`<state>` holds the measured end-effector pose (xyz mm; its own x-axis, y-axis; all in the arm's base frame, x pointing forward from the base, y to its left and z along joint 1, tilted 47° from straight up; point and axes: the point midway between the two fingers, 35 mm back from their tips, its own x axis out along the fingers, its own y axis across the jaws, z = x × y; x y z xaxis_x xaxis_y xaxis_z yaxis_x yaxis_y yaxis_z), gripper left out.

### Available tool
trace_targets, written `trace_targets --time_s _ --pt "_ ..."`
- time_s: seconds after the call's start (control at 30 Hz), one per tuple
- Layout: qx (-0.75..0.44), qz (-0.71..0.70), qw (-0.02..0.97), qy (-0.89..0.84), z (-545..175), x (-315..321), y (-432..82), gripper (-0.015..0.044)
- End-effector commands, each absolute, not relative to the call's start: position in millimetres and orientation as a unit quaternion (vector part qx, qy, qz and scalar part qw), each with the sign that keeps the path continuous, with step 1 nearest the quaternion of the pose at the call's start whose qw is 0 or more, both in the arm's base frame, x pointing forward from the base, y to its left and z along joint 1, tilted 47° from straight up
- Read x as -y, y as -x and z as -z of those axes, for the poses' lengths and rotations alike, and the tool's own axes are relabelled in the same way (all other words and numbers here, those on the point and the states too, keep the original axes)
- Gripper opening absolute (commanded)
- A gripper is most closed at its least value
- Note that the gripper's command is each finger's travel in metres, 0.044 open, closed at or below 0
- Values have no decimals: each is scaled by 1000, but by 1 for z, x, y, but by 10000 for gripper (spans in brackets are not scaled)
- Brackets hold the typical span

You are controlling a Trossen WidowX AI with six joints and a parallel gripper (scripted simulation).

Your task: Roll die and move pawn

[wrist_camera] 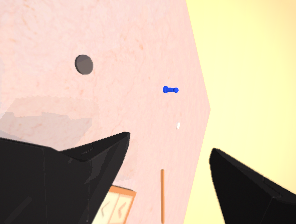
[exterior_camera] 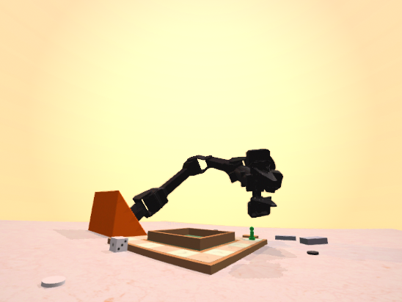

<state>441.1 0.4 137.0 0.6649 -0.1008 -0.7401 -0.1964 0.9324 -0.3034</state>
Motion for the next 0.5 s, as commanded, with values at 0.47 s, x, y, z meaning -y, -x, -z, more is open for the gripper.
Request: trace_targets --time_s 0.47 --pt "-681 -219 696 -63 47 122 -284 275"
